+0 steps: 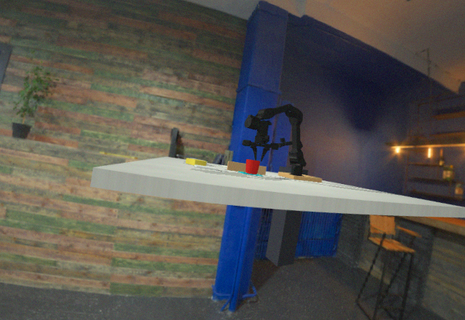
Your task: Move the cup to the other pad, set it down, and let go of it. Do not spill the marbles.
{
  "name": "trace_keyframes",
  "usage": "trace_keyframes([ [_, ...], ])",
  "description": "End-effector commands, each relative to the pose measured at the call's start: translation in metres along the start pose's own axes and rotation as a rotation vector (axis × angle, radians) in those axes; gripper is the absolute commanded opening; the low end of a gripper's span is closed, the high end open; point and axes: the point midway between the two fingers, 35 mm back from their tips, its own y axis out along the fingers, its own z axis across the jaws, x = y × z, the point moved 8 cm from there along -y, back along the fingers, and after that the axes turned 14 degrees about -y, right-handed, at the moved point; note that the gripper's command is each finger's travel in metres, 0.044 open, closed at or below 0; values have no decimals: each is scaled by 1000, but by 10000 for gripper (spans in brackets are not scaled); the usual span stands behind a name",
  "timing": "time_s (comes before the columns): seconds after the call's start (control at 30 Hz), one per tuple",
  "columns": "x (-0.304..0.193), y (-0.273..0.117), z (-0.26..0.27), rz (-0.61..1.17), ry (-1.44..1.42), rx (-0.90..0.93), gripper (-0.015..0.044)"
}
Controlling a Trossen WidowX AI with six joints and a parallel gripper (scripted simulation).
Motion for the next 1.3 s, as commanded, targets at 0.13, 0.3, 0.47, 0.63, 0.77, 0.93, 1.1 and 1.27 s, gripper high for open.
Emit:
trace_keyframes([
  [0.13,0,-13,0,1,4,-5,128],
  [0.3,0,-19,1,2,5,-6,128],
  [0.47,0,-17,2,0,1,0,180],
  [0.63,0,-17,2,0,1,0,312],
  [0.77,1,-20,1,0,1,0,417],
  [0.93,1,-34,1,0,2,-2,440],
  [1.1,2,-50,1,1,3,-3,440],
  [1.27,2,-65,1,1,4,-4,440],
])
